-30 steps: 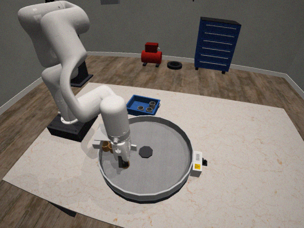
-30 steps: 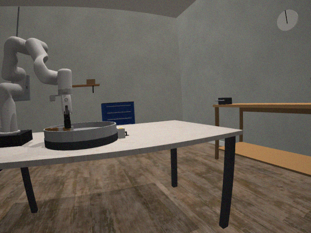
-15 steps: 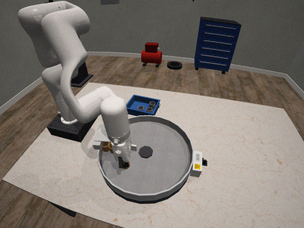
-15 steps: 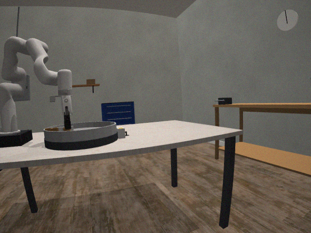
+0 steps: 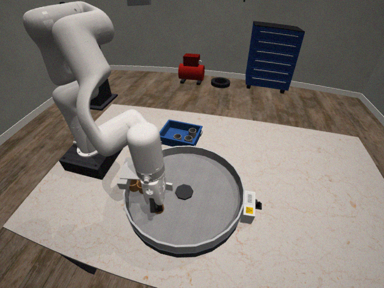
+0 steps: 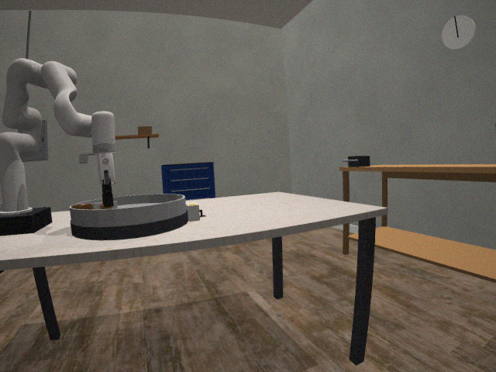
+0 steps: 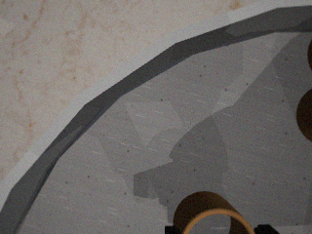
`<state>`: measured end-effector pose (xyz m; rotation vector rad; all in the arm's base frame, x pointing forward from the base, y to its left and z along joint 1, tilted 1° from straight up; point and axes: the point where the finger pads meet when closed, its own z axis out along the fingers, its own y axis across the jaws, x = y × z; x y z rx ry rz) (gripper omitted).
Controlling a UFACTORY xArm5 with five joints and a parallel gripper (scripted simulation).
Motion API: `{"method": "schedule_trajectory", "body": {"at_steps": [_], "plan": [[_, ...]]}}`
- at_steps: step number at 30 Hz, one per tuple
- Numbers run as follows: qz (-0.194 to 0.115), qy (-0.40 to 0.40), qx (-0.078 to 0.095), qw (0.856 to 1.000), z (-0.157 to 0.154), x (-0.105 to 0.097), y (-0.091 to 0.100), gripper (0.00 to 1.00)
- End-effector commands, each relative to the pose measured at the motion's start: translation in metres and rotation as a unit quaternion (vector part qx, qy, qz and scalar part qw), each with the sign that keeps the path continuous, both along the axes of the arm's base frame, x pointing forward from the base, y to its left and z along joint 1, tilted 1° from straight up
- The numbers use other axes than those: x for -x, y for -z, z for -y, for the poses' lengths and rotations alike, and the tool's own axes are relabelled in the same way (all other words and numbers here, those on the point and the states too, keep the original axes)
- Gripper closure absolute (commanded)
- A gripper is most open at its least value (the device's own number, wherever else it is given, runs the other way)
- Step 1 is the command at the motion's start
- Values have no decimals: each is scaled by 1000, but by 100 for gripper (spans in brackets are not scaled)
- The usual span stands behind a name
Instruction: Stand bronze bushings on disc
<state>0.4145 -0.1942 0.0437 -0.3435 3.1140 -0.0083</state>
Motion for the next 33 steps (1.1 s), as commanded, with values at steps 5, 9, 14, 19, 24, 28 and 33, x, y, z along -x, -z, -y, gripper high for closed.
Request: {"method": "schedule_trajectory", "body": {"at_steps": [5, 9, 14, 19, 24, 28, 33], "plan": [[2, 0, 1, 1000, 1, -1, -1, 51], [2, 0, 1, 1000, 1, -1, -1, 51], [2, 0, 1, 1000, 1, -1, -1, 51], [2, 0, 1, 1000, 1, -1, -1, 51], [2, 0, 1, 1000, 1, -1, -1, 51], [2, 0, 1, 1000, 1, -1, -1, 51], [2, 0, 1, 1000, 1, -1, -1, 51]]}}
